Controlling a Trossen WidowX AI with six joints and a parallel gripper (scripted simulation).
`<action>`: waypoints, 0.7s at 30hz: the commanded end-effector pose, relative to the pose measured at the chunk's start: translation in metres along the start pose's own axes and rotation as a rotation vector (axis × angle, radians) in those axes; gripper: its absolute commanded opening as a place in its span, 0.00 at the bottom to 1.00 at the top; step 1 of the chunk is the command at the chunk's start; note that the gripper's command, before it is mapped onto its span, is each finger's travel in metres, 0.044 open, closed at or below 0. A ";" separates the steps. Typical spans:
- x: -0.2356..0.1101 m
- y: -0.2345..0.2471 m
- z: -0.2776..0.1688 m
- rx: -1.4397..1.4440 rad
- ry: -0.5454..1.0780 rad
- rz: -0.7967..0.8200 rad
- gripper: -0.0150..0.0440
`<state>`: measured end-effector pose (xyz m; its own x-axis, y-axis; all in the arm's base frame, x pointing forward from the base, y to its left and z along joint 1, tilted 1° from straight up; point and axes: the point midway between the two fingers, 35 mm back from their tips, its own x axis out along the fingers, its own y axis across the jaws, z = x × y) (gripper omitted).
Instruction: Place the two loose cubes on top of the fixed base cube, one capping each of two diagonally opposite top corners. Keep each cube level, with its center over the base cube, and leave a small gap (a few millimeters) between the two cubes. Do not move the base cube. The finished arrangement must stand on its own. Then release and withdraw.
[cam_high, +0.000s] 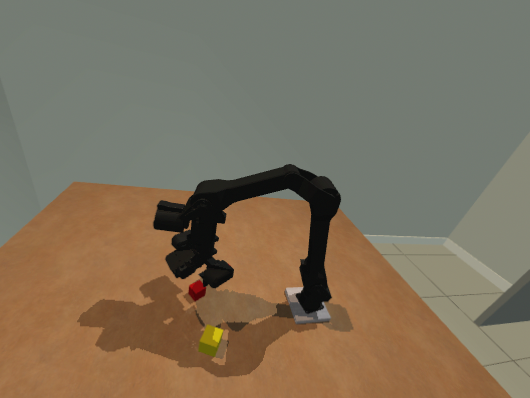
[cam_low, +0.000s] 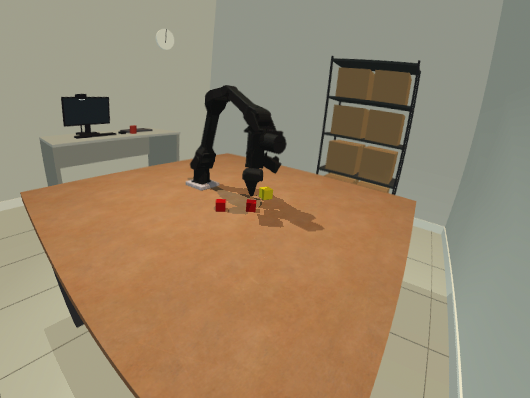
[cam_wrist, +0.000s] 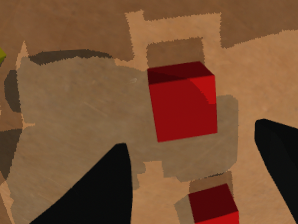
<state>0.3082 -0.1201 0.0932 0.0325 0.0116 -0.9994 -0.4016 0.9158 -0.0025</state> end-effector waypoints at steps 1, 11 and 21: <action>0.009 -0.001 0.000 0.006 -0.004 -0.009 0.70; 0.024 -0.001 0.000 0.006 -0.004 -0.009 0.70; 0.040 -0.001 0.000 0.006 -0.004 -0.009 0.70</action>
<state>0.3110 -0.1204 0.0585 0.0424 0.0077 -0.9991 -0.4014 0.9158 -0.0100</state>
